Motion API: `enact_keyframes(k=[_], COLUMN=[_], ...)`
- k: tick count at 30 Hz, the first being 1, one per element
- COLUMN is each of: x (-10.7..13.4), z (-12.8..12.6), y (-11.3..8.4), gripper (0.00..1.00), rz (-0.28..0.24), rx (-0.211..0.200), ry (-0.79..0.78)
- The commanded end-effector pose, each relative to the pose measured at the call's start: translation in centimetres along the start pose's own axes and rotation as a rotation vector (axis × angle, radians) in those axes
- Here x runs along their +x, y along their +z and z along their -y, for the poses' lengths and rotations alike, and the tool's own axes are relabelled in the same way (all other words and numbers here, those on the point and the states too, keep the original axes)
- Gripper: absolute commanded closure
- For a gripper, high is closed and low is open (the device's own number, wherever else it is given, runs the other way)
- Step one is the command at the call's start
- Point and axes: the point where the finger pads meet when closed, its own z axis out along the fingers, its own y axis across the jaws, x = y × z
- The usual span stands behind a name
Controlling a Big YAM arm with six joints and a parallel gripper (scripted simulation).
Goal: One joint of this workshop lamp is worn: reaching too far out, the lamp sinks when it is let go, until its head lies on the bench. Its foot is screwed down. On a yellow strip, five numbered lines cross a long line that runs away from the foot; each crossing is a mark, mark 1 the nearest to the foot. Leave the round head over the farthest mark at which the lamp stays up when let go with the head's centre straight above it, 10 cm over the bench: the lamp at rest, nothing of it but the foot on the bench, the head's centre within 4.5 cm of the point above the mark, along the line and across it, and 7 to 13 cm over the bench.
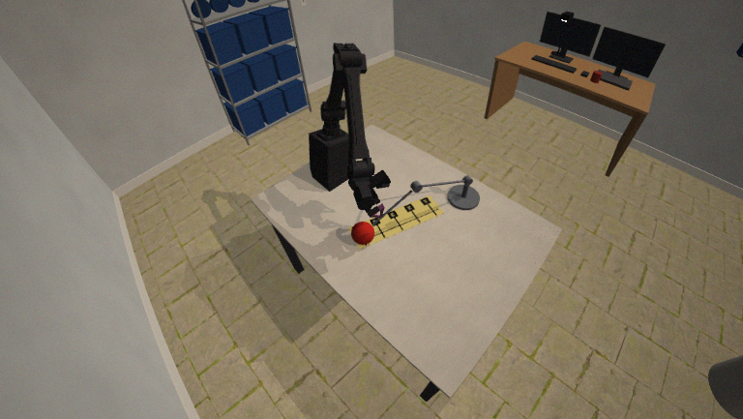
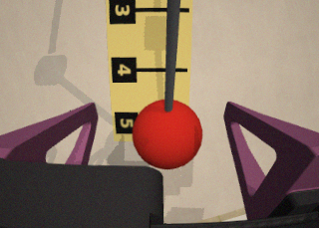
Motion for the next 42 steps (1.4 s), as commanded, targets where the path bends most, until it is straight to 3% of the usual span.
enact_keyframes(k=[1,19,42], x=[-0.1,-0.2,-0.3], z=[0.4,0.6,1.0], y=[1.4,4.7,6.7], gripper=[0.0,0.0,0.0], rz=[0.003,-0.002,0.006], rx=[0.004,0.013,0.011], ry=[0.005,-0.005,0.011])
